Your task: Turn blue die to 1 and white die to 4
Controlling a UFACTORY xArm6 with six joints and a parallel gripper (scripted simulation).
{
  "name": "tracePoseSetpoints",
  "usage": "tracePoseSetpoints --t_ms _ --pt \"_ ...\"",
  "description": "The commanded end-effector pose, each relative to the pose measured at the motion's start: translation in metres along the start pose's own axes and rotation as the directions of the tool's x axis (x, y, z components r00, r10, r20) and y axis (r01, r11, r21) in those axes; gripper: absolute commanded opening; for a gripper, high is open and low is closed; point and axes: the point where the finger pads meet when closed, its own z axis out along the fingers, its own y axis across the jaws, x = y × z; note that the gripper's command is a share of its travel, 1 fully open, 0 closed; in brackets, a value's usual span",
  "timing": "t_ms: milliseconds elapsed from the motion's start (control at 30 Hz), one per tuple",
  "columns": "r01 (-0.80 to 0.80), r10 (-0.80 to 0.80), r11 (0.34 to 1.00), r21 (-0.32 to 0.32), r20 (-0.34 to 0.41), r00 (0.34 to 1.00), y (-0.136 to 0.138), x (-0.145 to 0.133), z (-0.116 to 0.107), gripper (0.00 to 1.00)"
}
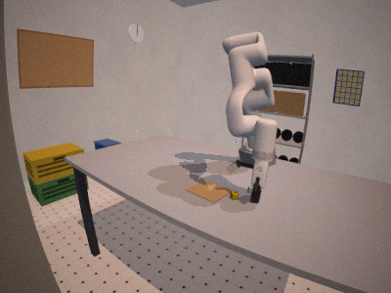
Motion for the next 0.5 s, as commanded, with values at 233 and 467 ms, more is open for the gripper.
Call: tracePoseSetpoints --t_ms 233,467 --pt "0.000 0.000 1.000 0.003 0.001 1.000 -0.001 0.000 -0.008 0.21" --pt "0.000 0.000 1.000 0.003 0.001 1.000 -0.001 0.000 -0.035 0.21"
